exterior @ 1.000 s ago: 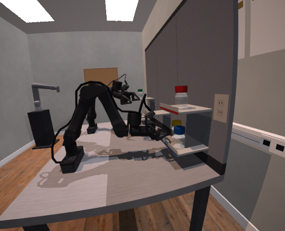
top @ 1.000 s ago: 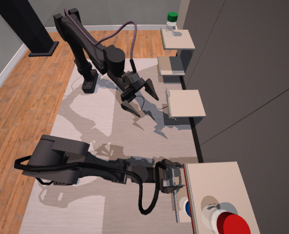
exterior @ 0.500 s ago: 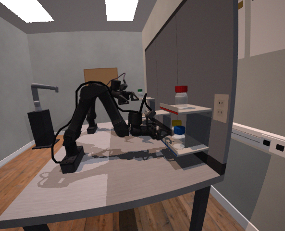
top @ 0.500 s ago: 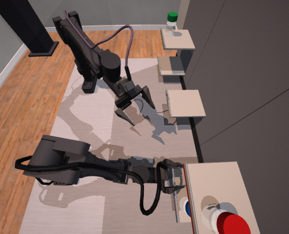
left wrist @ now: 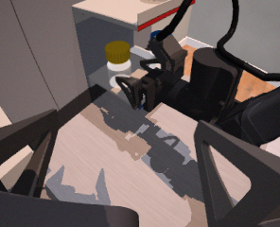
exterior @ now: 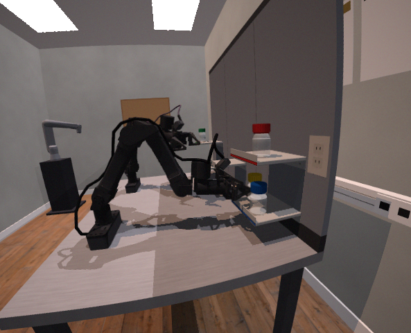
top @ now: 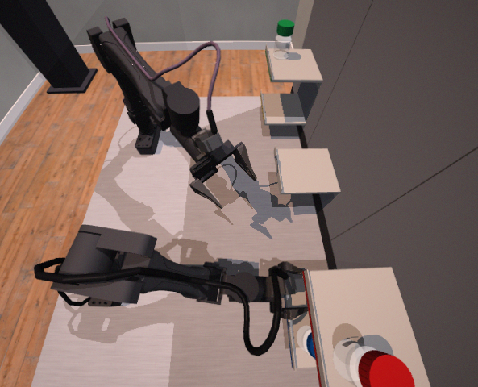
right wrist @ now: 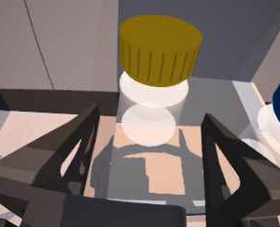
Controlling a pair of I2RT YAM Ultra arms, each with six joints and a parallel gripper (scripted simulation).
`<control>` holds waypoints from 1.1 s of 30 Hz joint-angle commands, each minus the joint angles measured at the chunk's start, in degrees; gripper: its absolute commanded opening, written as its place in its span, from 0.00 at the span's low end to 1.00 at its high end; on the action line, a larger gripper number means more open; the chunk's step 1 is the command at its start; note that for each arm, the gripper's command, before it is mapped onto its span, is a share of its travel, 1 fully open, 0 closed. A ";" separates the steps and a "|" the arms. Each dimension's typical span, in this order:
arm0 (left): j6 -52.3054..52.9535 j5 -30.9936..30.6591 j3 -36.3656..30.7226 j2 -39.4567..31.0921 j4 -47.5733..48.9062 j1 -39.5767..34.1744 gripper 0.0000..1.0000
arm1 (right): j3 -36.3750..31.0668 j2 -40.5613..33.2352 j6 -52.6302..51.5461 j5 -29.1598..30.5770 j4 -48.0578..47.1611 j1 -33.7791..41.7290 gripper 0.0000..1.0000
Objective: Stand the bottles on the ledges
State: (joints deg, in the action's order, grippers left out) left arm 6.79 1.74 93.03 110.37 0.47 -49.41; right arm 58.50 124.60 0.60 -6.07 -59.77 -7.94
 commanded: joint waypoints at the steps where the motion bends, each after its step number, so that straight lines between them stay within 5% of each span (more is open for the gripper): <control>1: -0.24 0.42 1.59 -0.47 -0.70 0.15 1.00 | 2.18 0.50 0.02 0.67 1.01 0.58 0.81; 28: -0.24 0.42 1.59 -0.47 -0.70 0.15 1.00 | 9.32 4.54 -0.06 0.97 3.84 0.92 0.81; 29: -0.24 0.42 1.59 -0.47 -0.70 0.15 1.00 | 9.32 4.54 -0.06 0.97 3.84 0.92 0.72; 33: -0.24 0.42 1.59 -0.47 -0.70 0.15 1.00 | 8.73 4.03 -0.02 0.53 3.38 0.56 0.68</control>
State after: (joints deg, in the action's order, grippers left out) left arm 6.79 1.74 93.03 110.37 0.47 -49.41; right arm 65.89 128.88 0.60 -5.69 -56.21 -7.57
